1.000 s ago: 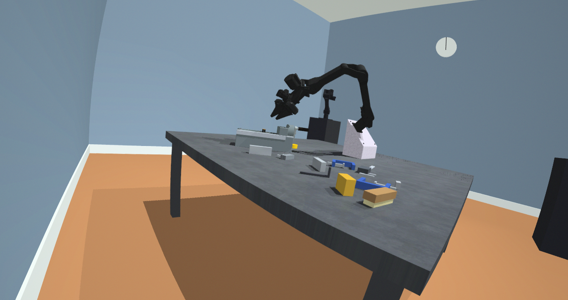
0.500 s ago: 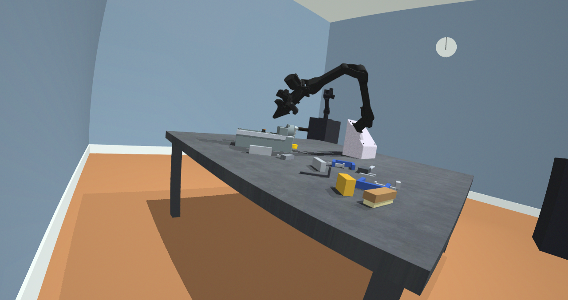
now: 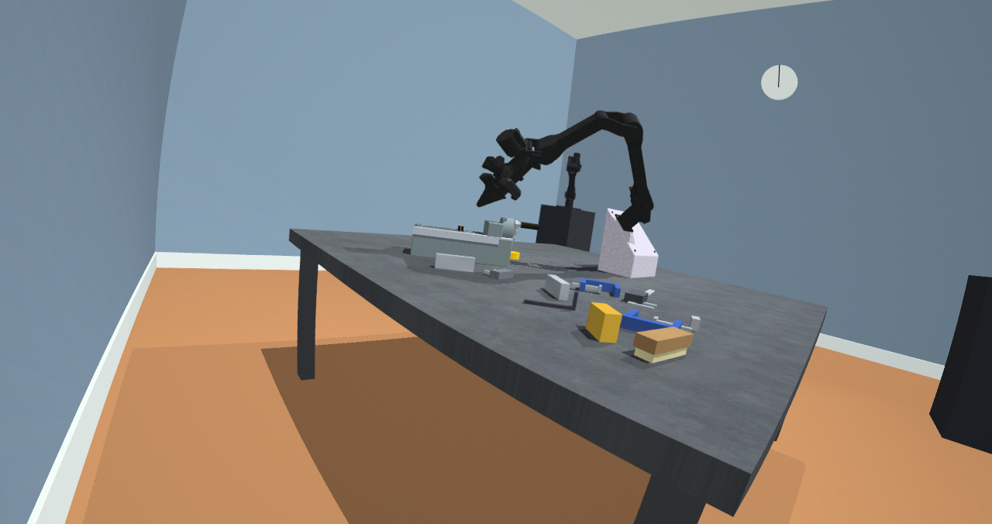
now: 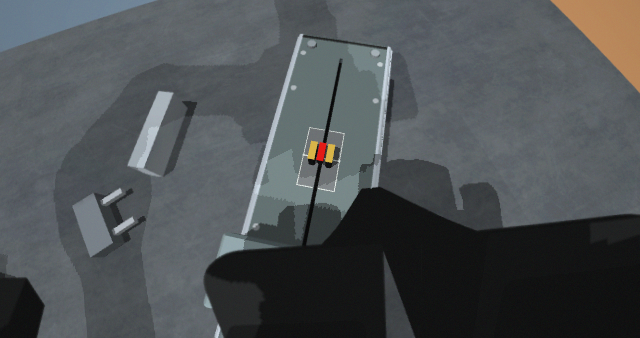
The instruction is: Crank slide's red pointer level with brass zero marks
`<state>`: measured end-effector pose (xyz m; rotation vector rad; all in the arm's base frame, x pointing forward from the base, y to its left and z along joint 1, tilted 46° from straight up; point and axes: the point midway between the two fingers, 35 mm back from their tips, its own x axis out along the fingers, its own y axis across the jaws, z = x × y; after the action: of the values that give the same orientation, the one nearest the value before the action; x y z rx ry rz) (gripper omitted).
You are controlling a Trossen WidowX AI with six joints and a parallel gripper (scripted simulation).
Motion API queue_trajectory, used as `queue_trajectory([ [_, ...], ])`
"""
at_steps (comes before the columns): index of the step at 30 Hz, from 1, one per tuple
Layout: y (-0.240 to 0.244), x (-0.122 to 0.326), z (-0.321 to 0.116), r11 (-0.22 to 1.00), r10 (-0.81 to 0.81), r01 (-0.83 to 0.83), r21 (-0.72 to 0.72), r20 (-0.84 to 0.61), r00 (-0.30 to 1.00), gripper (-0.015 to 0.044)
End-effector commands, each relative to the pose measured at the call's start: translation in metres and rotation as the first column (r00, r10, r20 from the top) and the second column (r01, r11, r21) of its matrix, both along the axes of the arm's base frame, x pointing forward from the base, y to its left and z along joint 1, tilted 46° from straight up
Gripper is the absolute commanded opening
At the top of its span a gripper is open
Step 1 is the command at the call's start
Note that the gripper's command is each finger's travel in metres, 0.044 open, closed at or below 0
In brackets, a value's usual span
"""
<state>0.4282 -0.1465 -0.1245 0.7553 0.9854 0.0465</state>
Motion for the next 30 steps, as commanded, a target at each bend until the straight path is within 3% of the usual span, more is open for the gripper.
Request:
queue_trajectory([
  [1, 0.0000, 0.0000, 0.0000, 1.000, 0.000, 0.000, 0.000, 0.000, 1.000, 0.0000],
  [2, 0.0000, 0.0000, 0.0000, 1.000, 0.000, 0.000, 0.000, 0.000, 1.000, 0.0000],
  [19, 0.0000, 0.0000, 0.0000, 1.000, 0.000, 0.000, 0.000, 0.000, 1.000, 0.0440],
  [20, 0.0000, 0.0000, 0.0000, 1.000, 0.000, 0.000, 0.000, 0.000, 1.000, 0.0440],
  [30, 0.0000, 0.0000, 0.0000, 1.000, 0.000, 0.000, 0.000, 0.000, 1.000, 0.0177],
])
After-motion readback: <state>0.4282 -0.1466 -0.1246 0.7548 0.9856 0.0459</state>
